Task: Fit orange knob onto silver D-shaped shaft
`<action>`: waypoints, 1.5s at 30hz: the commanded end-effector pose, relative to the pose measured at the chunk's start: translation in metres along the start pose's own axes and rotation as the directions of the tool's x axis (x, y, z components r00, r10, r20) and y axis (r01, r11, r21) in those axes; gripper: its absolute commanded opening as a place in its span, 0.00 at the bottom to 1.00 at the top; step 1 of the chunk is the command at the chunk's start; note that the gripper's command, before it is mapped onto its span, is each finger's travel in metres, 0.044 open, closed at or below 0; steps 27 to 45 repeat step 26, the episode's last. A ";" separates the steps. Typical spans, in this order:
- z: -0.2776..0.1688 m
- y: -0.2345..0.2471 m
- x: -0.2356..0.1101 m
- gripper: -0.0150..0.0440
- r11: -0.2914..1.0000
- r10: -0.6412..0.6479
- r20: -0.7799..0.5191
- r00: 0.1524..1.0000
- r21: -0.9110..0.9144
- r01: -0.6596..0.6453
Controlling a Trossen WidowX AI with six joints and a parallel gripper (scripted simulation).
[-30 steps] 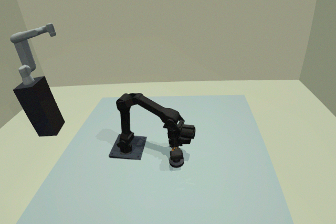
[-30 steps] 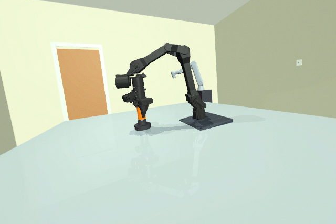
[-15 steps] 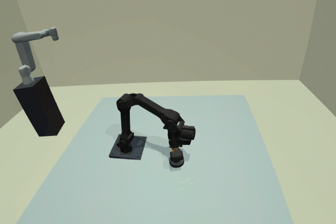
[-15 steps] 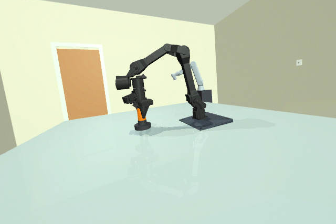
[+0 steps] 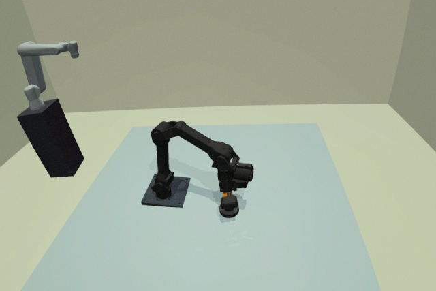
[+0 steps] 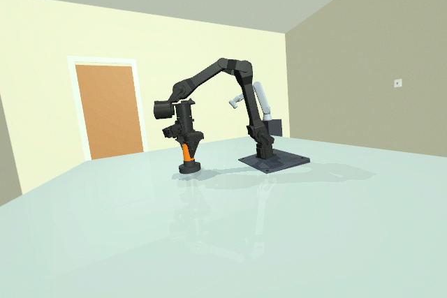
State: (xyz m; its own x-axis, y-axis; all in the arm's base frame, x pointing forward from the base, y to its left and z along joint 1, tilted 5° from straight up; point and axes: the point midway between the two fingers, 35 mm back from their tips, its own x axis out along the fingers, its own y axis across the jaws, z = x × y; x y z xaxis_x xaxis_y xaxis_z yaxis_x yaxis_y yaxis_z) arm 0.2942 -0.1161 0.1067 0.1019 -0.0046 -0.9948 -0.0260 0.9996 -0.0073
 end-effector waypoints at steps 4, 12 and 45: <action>0.000 0.000 0.000 1.00 1.000 0.000 0.000 1.000 0.000 0.000; 0.000 0.000 -0.003 1.00 1.000 0.000 0.000 1.000 0.000 0.000; 0.003 -0.002 -0.096 1.00 1.000 -0.001 0.000 1.000 0.000 0.001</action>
